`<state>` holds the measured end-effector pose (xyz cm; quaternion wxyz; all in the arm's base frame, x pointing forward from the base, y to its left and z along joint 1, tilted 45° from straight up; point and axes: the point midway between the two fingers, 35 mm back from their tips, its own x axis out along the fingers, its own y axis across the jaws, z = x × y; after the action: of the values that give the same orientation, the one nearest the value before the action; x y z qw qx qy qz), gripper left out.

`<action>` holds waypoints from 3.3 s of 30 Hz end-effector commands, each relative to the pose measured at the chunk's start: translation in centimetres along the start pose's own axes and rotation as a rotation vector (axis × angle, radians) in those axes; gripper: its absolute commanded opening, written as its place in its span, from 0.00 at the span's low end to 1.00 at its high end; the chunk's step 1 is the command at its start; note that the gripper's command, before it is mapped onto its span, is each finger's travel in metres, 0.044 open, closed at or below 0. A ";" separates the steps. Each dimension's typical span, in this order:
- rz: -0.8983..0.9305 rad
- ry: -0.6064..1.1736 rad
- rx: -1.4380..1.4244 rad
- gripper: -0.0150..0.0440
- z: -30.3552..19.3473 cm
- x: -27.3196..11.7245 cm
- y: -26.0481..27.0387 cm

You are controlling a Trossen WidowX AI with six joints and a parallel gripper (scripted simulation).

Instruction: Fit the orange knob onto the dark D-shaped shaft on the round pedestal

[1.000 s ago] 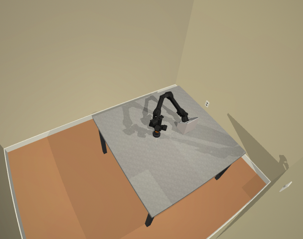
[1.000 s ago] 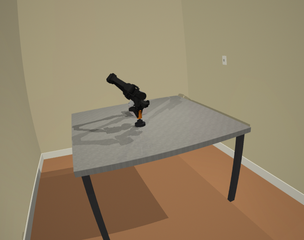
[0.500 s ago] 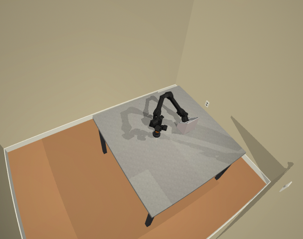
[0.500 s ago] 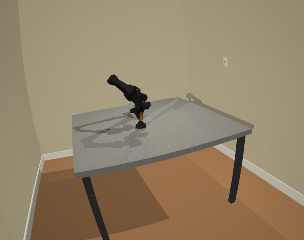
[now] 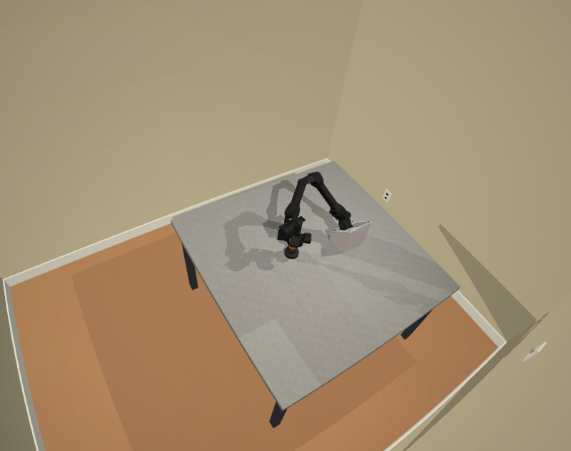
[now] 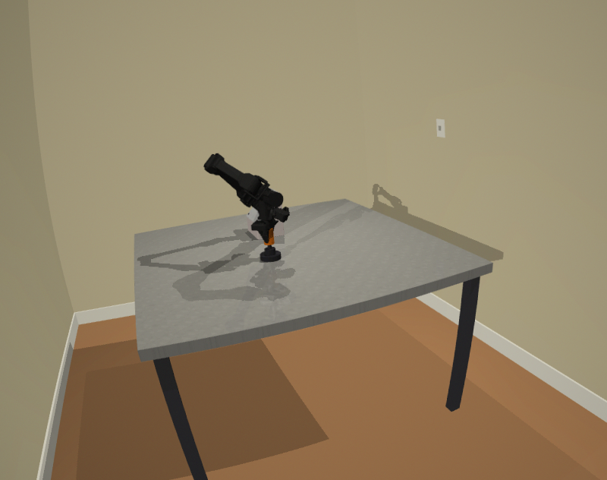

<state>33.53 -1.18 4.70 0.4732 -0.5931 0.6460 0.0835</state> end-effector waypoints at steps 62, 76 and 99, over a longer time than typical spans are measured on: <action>-0.003 -0.001 -0.228 0.25 -0.1 -0.1 -0.1; -0.003 -0.001 -0.228 0.25 0.0 0.3 0.0; -0.003 -0.001 -0.438 0.25 0.1 0.2 0.1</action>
<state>33.52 -1.27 4.57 0.3381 -0.6792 0.6142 0.2172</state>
